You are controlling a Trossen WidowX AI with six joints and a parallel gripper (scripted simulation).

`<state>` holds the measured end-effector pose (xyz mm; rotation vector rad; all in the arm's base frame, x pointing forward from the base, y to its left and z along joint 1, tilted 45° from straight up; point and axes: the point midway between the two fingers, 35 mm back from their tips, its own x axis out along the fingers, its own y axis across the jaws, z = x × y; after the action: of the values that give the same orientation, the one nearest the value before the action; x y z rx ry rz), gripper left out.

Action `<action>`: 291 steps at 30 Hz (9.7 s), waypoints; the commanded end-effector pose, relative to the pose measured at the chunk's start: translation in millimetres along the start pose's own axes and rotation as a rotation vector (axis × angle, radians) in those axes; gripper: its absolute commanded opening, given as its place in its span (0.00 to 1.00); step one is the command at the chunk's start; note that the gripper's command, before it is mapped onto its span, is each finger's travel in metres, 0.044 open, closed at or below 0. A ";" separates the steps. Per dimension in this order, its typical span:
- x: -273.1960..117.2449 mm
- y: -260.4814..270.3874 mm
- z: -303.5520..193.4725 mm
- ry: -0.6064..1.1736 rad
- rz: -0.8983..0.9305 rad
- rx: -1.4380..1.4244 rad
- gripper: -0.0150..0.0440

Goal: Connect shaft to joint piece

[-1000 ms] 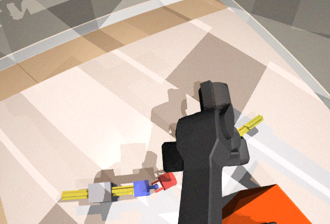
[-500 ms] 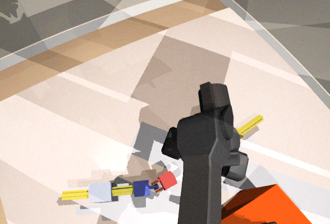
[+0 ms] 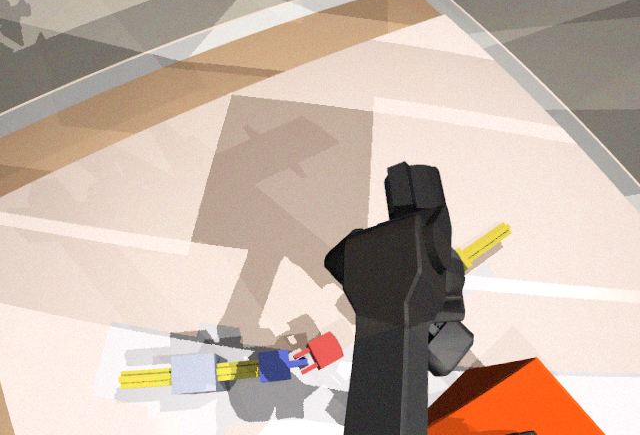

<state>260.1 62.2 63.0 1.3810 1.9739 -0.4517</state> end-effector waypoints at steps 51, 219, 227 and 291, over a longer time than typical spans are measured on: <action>91.0 16.2 -66.7 0.019 -0.003 0.269 1.00; 113.4 18.1 -67.7 -0.010 -0.006 0.233 0.30; 113.4 18.1 -67.7 -0.010 -0.006 0.233 0.55; -11.2 25.2 -63.8 -0.015 -0.014 -0.914 1.00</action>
<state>262.3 108.8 112.1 0.8250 1.8306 0.3353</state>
